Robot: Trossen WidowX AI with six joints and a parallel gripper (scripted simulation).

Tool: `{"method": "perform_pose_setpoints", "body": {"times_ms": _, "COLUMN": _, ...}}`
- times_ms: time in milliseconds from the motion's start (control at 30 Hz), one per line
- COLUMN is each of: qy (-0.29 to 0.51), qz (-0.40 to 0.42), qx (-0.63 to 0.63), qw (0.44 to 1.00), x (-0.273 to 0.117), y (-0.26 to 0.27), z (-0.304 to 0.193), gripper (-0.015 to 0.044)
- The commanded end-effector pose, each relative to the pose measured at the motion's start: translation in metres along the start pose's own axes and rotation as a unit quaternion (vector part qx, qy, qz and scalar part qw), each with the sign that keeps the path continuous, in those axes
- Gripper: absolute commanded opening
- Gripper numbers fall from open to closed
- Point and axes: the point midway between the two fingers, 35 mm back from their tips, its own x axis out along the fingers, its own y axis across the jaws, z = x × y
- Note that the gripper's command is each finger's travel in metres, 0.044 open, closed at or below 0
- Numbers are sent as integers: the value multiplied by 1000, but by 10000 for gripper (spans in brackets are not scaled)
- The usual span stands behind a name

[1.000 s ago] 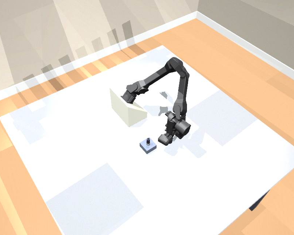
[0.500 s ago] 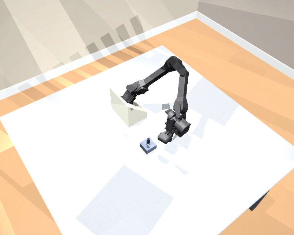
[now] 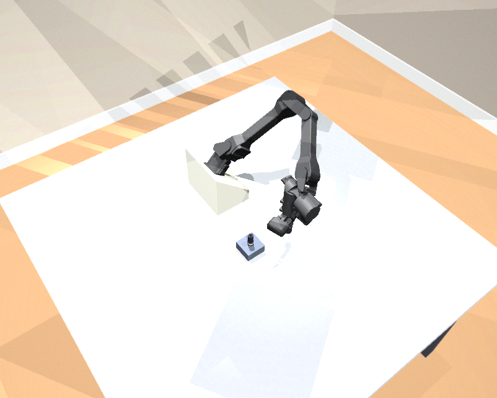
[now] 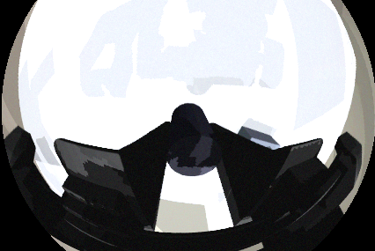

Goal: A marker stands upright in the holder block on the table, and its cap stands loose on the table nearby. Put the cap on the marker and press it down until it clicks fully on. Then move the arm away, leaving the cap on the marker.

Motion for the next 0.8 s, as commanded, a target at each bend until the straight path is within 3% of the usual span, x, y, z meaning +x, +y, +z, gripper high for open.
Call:
{"method": "perform_pose_setpoints", "body": {"times_ms": 0, "qy": -3, "qz": -3, "qx": -3, "qw": 1000, "x": -7, "y": -5, "z": 0, "gripper": 0}}
{"method": "perform_pose_setpoints", "body": {"times_ms": 767, "qy": 0, "qz": -15, "qx": 2, "qw": 1000, "x": -38, "y": -74, "z": -43, "gripper": 0}}
